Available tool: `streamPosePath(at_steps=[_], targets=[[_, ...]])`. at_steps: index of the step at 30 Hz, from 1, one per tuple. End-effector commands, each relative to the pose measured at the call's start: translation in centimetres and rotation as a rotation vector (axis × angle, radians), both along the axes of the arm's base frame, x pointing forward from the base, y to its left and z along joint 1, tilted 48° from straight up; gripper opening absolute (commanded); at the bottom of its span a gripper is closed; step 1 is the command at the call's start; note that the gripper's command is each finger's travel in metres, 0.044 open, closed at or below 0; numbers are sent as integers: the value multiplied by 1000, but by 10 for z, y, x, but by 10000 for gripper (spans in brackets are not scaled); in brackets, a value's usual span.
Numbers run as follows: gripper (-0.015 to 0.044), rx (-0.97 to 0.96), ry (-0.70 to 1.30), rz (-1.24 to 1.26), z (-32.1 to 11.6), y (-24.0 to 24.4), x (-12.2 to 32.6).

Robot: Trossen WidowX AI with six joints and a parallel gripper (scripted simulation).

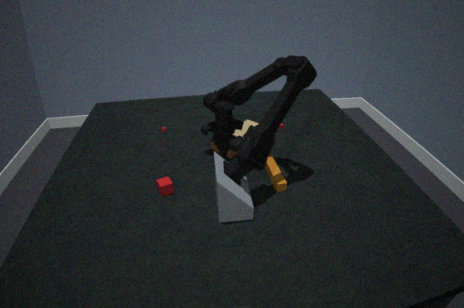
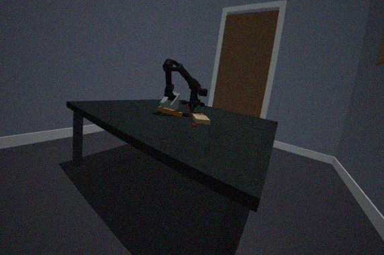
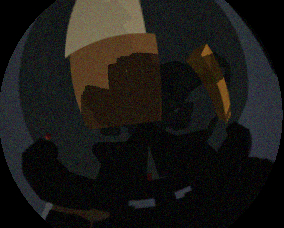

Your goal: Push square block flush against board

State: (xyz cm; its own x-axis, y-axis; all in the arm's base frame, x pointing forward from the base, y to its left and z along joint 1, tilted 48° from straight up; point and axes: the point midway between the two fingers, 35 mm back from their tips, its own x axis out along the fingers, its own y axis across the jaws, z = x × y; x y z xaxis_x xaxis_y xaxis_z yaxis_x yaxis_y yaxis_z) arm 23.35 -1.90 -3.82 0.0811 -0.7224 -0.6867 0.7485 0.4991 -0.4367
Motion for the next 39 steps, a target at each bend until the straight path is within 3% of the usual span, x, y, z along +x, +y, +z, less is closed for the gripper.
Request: streamPosePath(at_steps=[1,27,33,39], targets=[[0,-2,1,-1,-4,3,-4],[0,-8,1,-3,-26,18,-34],[0,-6,1,-3,12,57,-33],[0,-8,18,12,14,58,-33]])
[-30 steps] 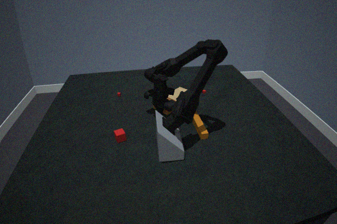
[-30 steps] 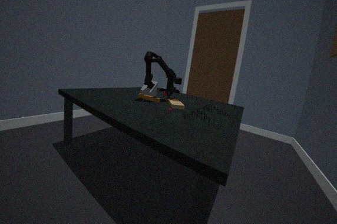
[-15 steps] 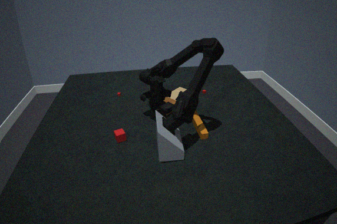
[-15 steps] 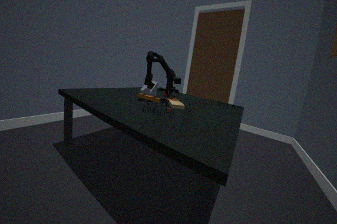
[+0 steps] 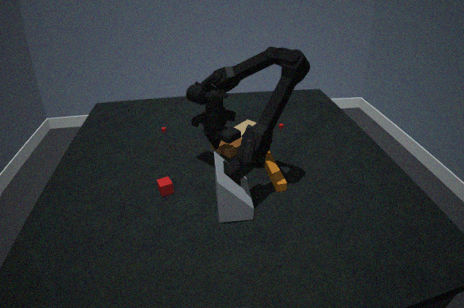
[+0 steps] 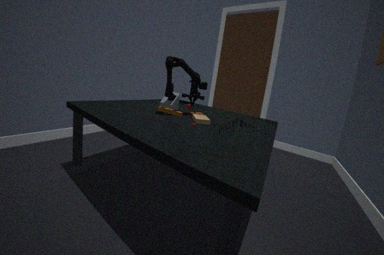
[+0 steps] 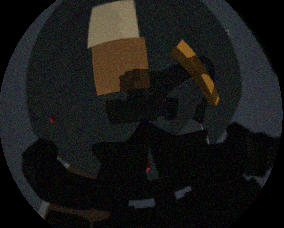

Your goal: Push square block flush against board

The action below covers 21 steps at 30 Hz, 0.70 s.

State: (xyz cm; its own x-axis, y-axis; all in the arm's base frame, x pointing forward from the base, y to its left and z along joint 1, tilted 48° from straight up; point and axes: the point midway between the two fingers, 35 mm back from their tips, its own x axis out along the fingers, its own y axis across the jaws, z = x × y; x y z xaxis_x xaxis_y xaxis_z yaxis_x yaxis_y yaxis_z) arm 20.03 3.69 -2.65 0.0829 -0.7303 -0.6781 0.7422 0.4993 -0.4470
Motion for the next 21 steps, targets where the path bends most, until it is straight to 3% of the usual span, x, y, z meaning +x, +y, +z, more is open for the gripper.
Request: streamPosePath(at_steps=[1,21], targets=[[0,3,34,24,4,1,2],[0,-43,534,501,36,-25,25]])
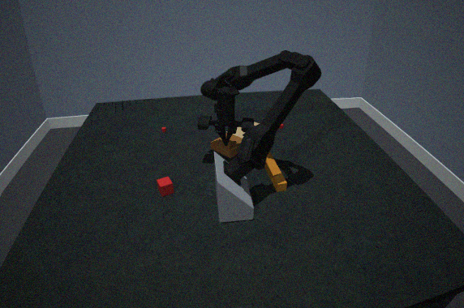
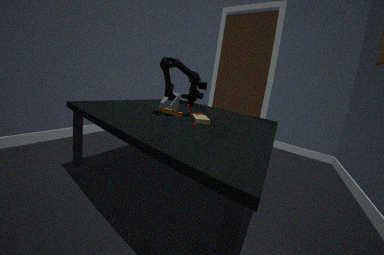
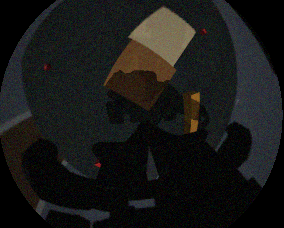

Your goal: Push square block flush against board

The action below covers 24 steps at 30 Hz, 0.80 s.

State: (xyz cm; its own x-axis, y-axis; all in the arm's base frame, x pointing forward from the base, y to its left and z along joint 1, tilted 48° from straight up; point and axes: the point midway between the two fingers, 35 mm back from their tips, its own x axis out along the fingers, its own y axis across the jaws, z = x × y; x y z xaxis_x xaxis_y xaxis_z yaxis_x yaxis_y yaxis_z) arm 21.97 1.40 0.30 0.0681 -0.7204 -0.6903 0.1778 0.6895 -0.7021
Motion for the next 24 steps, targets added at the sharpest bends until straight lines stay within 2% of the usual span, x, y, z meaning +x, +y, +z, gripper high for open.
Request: streamPosePath(at_steps=[1,24], targets=[[0,-6,69,83,8,-3,6],[0,-78,642,623,49,-43,21]])
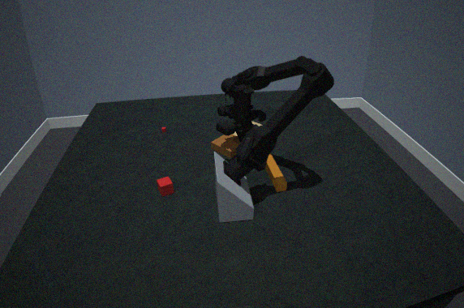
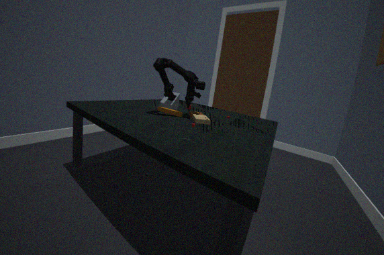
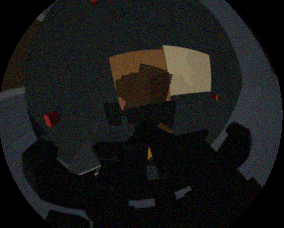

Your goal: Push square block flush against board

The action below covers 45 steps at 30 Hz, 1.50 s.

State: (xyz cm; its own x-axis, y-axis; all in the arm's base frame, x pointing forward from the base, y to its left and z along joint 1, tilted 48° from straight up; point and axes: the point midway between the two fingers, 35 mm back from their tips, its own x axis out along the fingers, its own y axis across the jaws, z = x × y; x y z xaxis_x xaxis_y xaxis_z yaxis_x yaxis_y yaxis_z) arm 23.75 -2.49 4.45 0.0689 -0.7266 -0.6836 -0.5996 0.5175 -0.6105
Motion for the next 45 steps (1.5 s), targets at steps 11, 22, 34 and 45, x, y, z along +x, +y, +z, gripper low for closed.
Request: streamPosePath(at_steps=[11,22,34,45], targets=[[0,-21,107,114,-19,-42,8],[0,-23,107,114,-27,-46,12],[0,-21,106,114,-35,-38,24],[0,-20,106,115,-41,-31,32]])
